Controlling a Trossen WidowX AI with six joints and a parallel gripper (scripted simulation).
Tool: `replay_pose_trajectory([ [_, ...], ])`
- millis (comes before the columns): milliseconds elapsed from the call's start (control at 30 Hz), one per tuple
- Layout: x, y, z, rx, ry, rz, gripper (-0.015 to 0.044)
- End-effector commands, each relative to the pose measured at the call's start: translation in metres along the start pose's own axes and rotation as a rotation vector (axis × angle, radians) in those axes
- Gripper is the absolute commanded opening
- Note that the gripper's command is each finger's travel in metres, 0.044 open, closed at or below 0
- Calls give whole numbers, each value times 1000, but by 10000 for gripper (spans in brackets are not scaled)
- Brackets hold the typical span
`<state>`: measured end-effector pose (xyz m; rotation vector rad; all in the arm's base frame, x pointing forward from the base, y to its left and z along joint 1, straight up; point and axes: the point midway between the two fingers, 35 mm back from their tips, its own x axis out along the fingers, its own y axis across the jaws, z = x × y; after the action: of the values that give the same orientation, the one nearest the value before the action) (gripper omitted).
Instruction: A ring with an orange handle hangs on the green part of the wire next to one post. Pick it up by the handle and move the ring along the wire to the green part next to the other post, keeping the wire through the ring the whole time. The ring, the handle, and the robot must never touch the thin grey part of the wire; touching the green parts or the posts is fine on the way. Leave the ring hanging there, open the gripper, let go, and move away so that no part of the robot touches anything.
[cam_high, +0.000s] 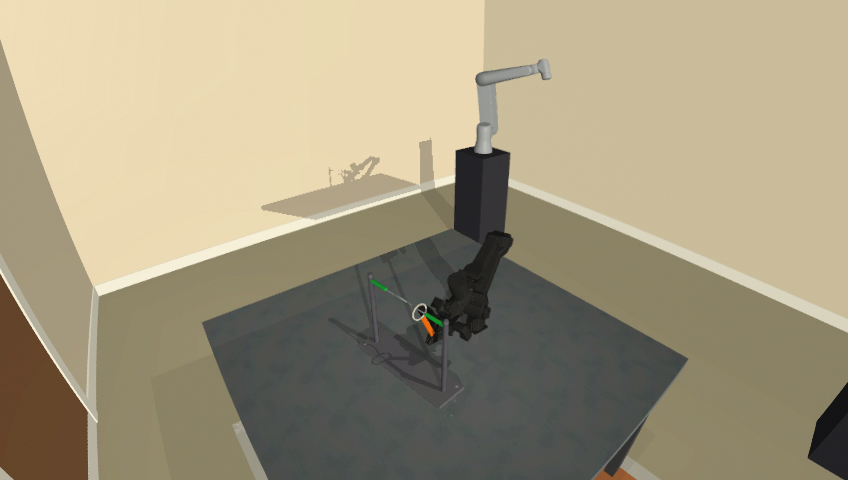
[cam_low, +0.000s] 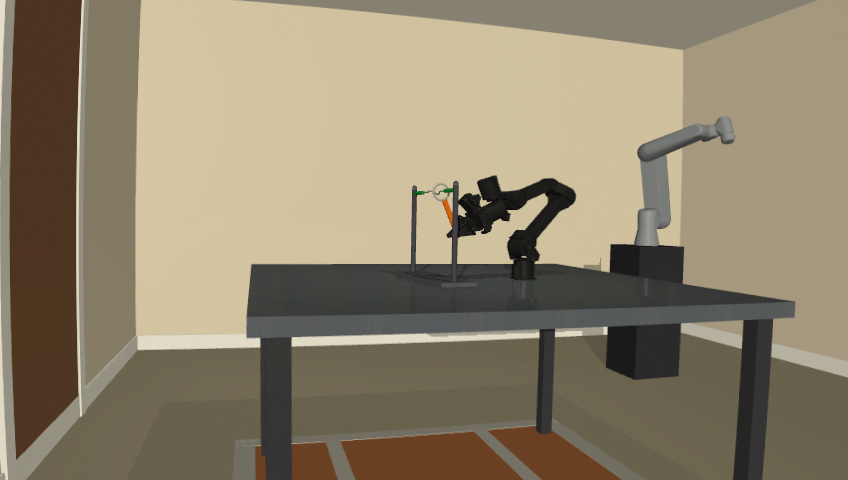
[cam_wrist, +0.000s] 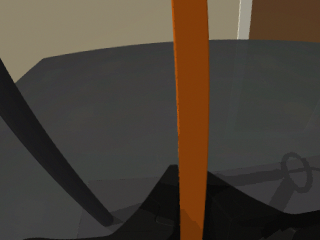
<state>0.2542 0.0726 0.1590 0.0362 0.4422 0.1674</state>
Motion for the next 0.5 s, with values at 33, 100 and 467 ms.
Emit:
replay_pose_trajectory([
  [33, -1, 1, 2, -28, -10, 15, -150],
  [100, -1, 3, 2, -36, -10, 18, -150],
  [467, 0, 11, 1, -52, -12, 30, -150],
])
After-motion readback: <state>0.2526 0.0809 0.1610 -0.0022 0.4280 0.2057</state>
